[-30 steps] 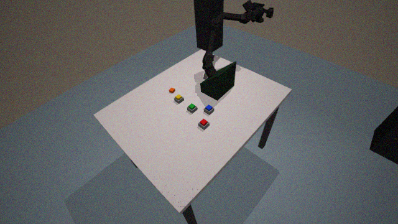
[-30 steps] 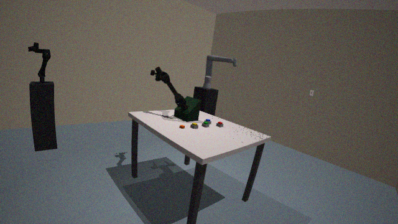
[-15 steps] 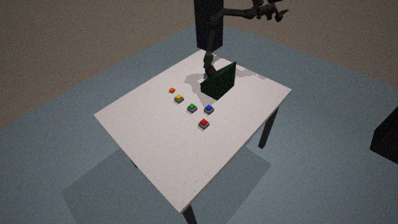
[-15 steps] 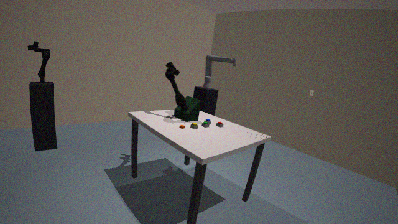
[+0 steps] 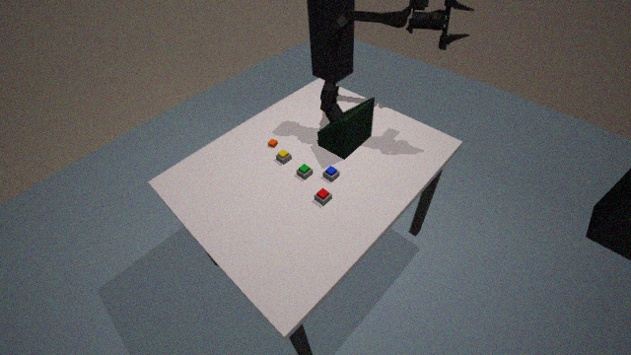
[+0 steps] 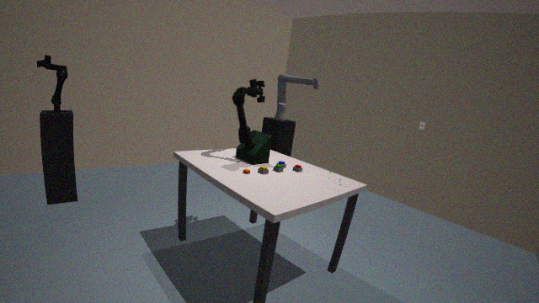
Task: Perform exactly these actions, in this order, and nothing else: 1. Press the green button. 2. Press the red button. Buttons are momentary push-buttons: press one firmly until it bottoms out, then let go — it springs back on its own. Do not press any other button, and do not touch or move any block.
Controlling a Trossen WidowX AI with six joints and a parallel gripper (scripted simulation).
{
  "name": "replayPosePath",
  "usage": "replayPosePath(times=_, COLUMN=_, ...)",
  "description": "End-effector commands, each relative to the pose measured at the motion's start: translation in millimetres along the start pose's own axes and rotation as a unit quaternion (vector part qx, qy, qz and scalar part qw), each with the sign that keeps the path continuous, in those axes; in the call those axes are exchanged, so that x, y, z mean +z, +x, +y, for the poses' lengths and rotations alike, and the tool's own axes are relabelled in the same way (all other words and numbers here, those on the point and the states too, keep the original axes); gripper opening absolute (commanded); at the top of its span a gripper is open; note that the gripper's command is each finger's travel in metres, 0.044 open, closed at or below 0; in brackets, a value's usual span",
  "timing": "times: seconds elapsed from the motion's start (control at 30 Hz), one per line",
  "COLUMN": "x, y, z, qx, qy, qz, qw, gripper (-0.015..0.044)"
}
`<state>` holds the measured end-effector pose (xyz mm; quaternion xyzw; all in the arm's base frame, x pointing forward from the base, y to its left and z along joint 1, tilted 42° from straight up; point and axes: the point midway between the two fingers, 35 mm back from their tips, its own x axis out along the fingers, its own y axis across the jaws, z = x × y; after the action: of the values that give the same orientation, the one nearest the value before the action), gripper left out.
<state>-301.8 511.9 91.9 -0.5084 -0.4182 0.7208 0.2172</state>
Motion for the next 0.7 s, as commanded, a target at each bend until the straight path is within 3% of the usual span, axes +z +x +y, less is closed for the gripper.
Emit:
replayPosePath(times=0.0, x=-74, y=-6, z=16, qx=0.035, qy=0.103, qz=0.078, qw=0.991, gripper=0.0400)
replayPosePath(times=0.33, x=-235, y=-57, z=70, qx=0.076, qy=0.351, qz=0.266, qw=0.895, gripper=0.0400)
replayPosePath(times=0.67, x=-358, y=-157, z=150, qx=0.066, qy=0.567, qz=0.450, qw=0.687, gripper=0.0400)
